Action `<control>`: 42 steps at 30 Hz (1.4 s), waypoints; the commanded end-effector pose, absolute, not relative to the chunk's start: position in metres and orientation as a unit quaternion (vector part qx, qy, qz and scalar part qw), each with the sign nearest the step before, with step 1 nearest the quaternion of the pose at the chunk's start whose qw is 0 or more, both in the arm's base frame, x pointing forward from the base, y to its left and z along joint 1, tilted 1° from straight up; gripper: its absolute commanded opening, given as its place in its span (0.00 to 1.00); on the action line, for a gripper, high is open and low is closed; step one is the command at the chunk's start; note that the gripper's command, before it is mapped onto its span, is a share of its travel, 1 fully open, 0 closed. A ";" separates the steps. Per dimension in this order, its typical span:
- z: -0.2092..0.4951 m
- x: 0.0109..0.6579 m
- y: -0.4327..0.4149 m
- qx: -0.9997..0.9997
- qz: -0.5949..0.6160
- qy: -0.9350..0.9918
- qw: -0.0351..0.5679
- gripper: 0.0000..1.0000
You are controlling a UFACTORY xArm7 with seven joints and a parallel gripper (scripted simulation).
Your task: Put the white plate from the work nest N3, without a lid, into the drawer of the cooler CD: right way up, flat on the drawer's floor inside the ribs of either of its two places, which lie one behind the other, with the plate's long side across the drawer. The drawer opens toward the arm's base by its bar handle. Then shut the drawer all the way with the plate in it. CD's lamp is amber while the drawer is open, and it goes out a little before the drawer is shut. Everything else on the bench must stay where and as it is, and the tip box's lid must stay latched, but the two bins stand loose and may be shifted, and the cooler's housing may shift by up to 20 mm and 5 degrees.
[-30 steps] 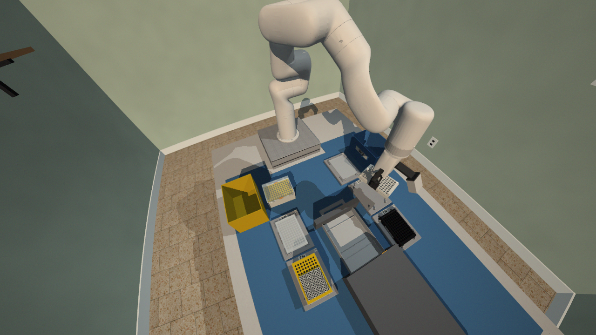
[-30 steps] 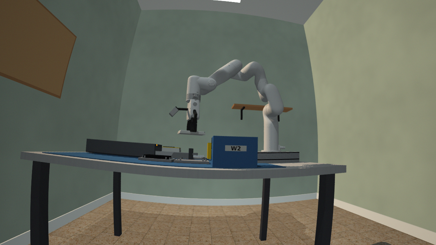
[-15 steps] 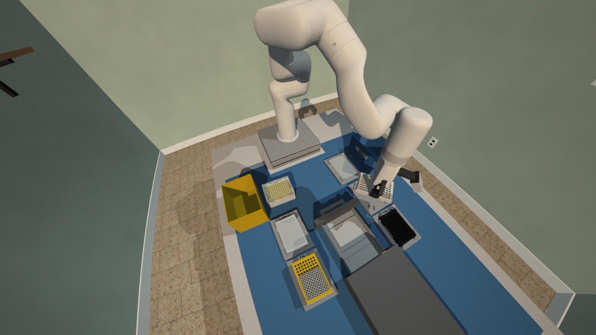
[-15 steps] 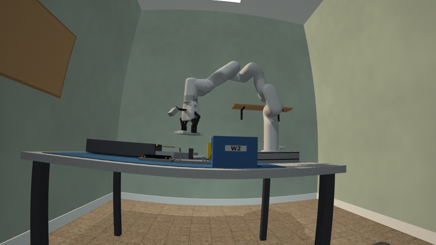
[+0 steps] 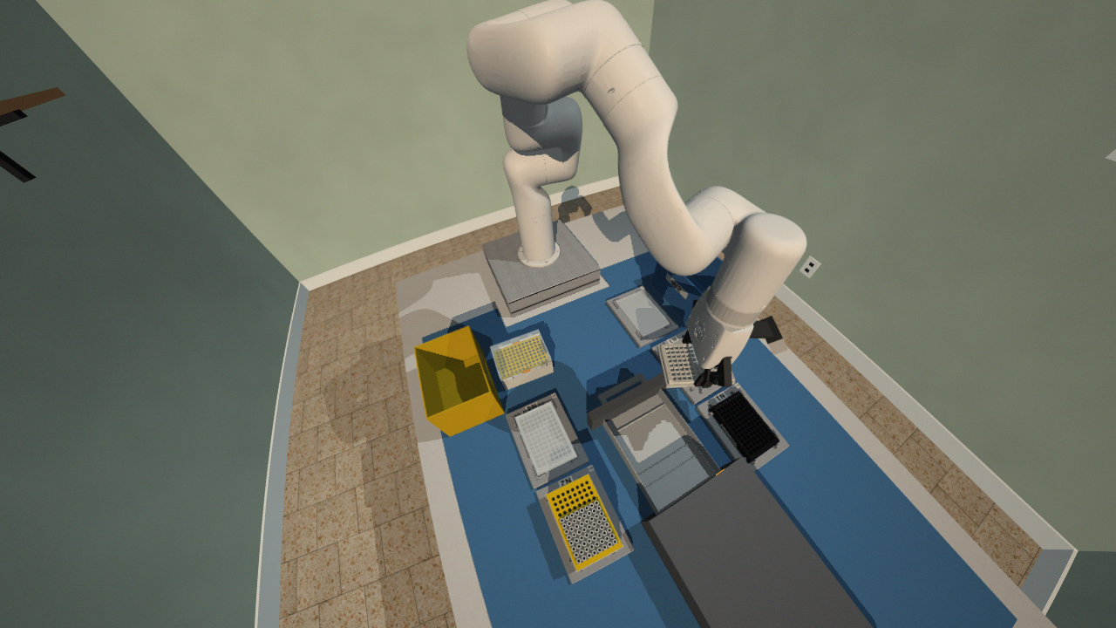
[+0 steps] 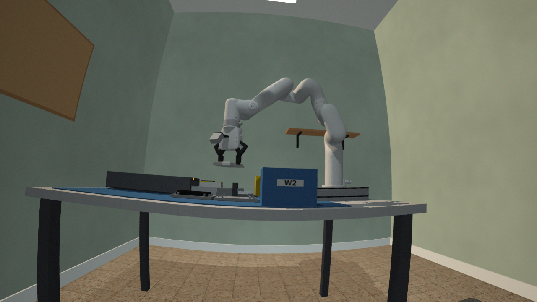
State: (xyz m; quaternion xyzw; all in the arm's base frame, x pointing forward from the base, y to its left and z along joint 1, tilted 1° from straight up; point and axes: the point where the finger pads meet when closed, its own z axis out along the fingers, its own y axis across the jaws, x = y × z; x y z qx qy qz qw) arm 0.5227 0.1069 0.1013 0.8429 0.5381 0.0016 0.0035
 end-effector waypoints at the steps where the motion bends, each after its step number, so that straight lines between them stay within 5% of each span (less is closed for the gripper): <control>1: 0.103 0.531 0.095 0.789 0.005 0.614 -0.003 0.00; 42: 0.103 0.575 0.012 0.699 0.005 0.715 -0.002 0.00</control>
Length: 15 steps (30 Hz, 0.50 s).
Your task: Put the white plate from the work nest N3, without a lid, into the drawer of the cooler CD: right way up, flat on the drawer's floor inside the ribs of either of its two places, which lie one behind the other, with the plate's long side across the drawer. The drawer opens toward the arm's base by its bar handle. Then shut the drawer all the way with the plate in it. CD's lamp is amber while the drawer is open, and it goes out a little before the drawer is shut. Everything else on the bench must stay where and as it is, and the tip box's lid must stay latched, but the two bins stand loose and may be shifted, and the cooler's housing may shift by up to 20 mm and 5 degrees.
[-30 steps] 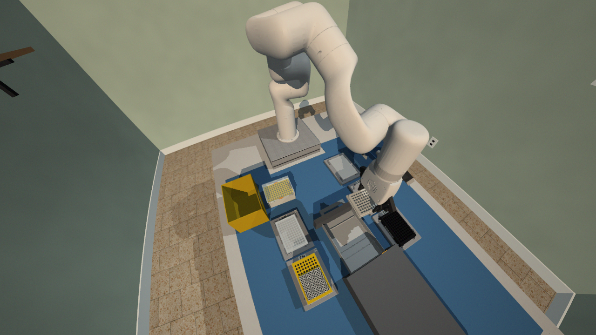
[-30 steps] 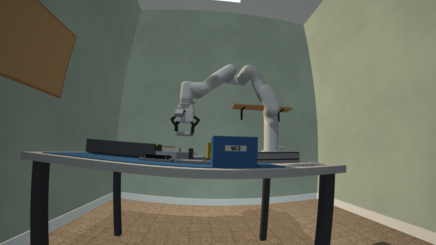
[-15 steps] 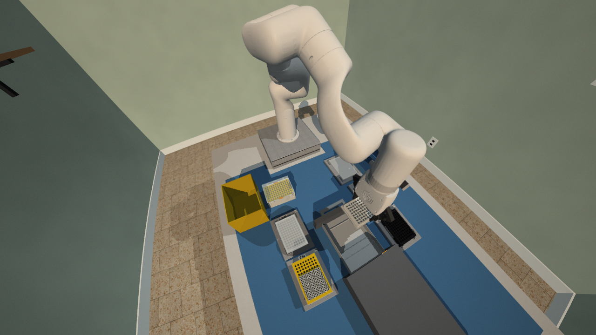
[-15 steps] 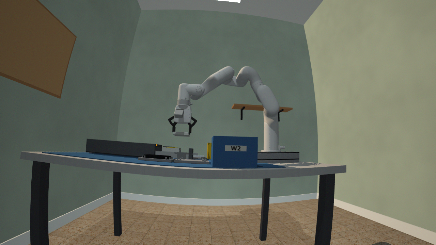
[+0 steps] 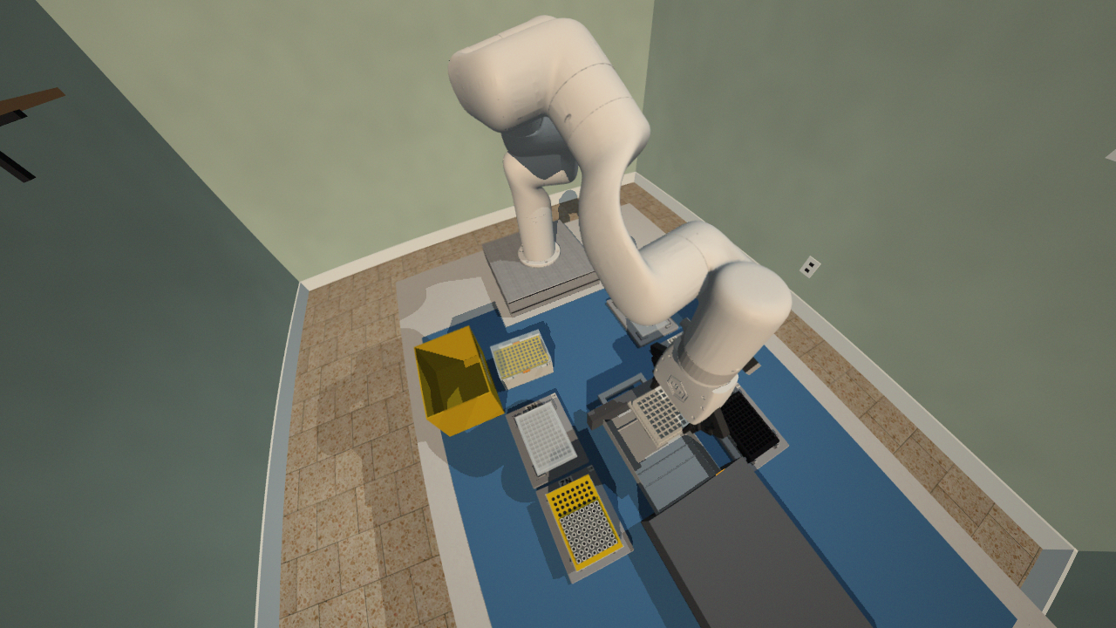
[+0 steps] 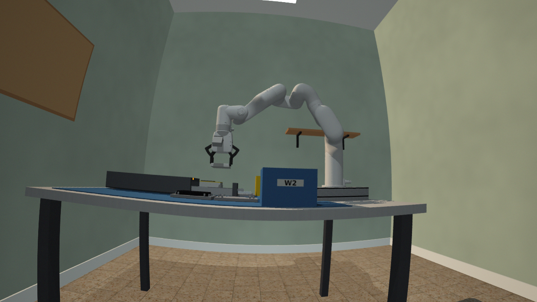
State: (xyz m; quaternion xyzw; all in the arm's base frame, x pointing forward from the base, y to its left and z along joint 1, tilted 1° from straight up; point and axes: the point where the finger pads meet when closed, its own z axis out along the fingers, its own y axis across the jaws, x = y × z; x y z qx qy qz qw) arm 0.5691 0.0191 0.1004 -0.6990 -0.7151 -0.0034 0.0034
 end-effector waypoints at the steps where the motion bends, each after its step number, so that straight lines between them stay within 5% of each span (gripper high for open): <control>1: 0.103 0.576 0.010 -0.699 -0.005 -0.715 0.002 0.00; 15: 0.103 0.583 -0.003 -0.699 -0.005 -0.715 0.002 0.00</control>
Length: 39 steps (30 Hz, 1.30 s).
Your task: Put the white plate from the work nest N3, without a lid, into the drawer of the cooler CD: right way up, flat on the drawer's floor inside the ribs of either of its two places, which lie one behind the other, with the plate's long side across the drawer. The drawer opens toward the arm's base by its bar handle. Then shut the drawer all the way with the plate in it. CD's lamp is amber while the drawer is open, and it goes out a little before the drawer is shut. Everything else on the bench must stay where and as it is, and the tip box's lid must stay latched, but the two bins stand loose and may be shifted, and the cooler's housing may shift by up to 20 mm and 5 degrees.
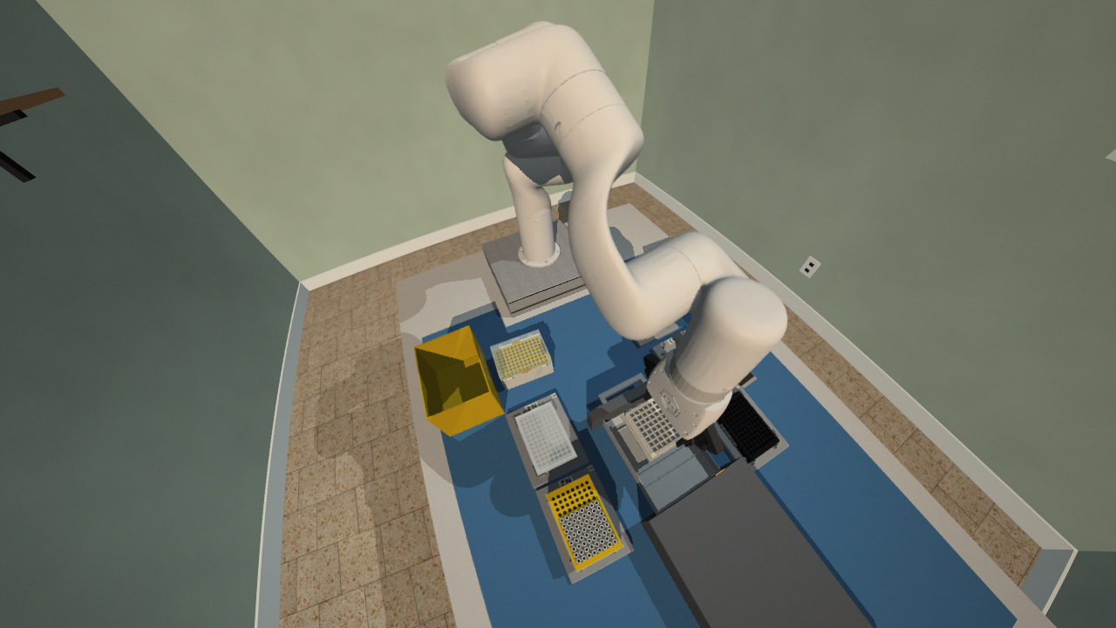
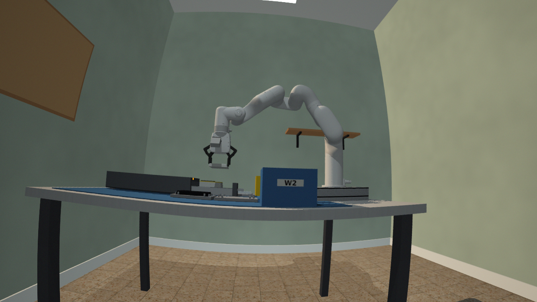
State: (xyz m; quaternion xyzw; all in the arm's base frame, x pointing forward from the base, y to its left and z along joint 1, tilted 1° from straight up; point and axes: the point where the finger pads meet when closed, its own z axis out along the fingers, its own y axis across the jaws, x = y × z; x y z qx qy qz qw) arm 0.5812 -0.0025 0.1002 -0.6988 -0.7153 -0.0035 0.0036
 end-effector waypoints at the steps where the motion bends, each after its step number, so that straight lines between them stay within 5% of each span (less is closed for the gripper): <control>1: 0.103 0.583 -0.003 -0.699 -0.005 -0.715 0.002 0.00; 39: 0.054 0.583 -0.002 -0.699 -0.005 -0.715 0.002 0.00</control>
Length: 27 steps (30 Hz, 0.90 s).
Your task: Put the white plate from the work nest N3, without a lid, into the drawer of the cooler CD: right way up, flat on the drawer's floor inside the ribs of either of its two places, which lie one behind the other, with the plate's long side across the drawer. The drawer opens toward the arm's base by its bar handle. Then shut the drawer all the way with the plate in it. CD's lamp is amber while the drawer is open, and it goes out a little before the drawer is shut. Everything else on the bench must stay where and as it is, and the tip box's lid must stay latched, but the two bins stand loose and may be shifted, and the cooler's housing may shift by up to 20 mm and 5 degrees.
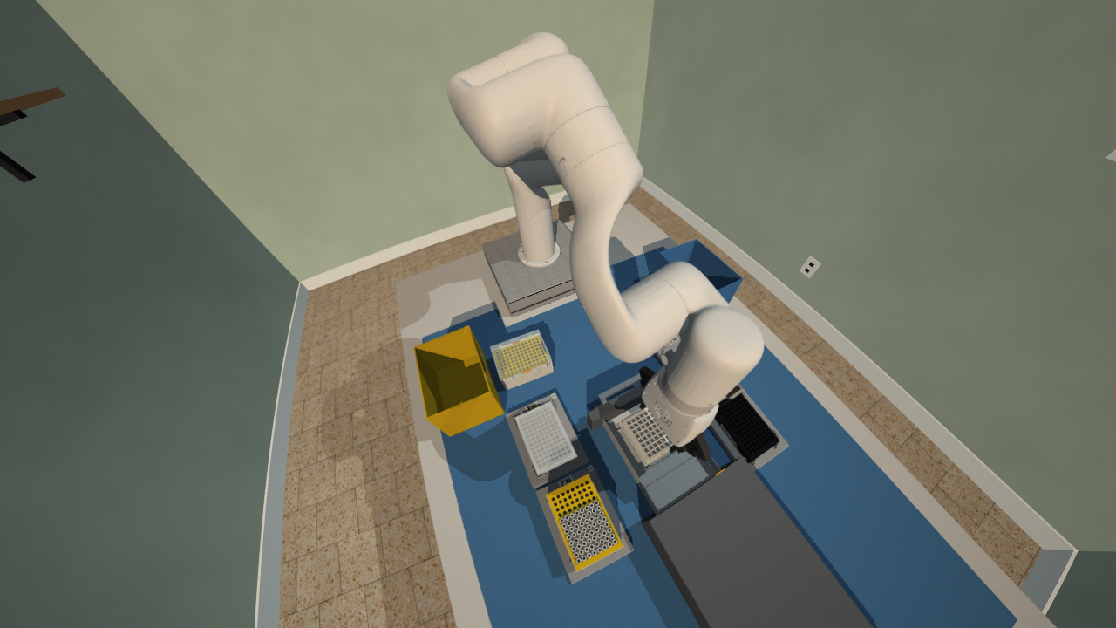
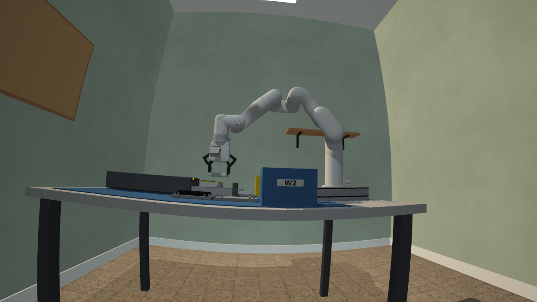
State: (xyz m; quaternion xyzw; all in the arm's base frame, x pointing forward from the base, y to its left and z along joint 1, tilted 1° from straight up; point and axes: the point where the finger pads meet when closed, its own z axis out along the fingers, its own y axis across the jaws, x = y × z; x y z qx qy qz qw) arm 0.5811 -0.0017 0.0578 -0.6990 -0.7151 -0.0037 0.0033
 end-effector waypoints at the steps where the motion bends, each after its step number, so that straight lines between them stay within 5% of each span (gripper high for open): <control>1: 0.053 0.583 -0.002 -0.699 -0.005 -0.715 0.002 0.00; 27: 0.014 0.583 -0.001 -0.699 -0.005 -0.715 0.002 0.00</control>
